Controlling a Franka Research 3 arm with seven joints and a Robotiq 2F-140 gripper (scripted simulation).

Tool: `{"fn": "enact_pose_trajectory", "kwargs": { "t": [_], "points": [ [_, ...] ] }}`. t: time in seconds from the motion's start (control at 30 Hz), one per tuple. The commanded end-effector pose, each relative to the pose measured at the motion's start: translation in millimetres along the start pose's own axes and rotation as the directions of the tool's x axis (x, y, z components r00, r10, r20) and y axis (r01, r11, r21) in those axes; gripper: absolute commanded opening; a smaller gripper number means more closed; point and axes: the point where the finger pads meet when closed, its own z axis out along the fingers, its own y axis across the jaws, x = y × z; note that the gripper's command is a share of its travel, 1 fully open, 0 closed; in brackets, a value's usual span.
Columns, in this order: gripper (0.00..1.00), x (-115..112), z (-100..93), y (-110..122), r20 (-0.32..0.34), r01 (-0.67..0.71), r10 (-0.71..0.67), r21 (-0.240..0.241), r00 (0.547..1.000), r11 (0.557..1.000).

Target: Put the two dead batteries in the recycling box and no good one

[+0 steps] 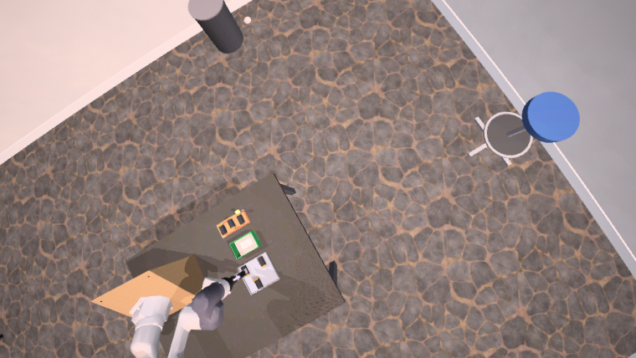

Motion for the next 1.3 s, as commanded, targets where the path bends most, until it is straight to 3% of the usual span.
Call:
{"fn": "enact_pose_trajectory", "kwargs": {
  "t": [0.0,0.33,1.1,1.13,1.27],
  "points": [
    [0.29,1,5.1,-1,-0.001,0.002,-0.002,-0.002,1.0,1.0],
    [0.29,1,34.1,0,-0.001,0.002,-0.002,-0.002,1.0,1.0],
    [0.29,1,44.9,0,-0.001,0.002,-0.002,-0.002,1.0,1.0],
    [0.16,1,44.9,0,-0.001,0.002,-0.002,-0.002,1.0,1.0],
    [0.16,1,44.9,0,-0.001,0.002,-0.002,-0.002,1.0,1.0]
  ]
}}
